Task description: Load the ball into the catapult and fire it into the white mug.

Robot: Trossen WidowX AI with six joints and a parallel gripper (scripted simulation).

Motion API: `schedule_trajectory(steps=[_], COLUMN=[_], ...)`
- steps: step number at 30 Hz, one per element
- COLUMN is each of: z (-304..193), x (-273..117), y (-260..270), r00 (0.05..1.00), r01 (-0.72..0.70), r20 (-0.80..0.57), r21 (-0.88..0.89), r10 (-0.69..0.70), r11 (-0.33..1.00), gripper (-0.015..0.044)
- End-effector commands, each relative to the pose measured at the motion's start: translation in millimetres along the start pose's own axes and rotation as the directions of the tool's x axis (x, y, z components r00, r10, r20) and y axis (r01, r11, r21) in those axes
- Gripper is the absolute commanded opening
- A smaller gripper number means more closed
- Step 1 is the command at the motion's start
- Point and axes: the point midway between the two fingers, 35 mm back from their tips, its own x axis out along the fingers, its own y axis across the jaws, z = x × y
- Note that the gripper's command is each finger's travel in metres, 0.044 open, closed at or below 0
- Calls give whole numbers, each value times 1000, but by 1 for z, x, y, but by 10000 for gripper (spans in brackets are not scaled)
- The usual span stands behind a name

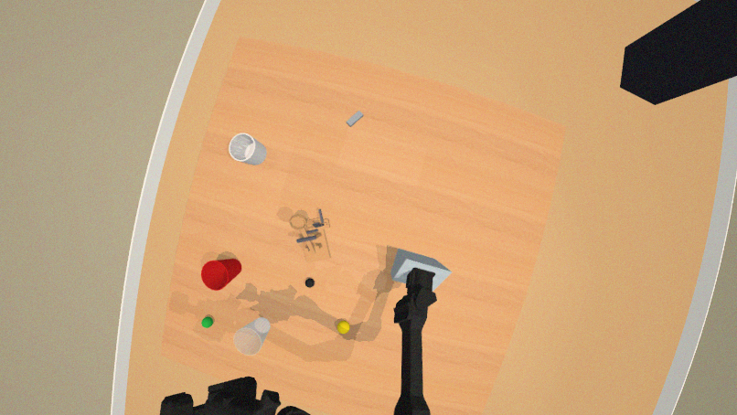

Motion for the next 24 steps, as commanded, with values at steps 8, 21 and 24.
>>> schedule_trajectory(steps=[8,21,24], z=[-70,-152,-169], x=[13,16,15], y=[1,17,22], r00=[984,923,903], r01=[3,101,138], r20=[-169,-346,-380], r21=[320,642,699], r10=[54,169,201], r11=[948,760,702], gripper=[440,440,440])
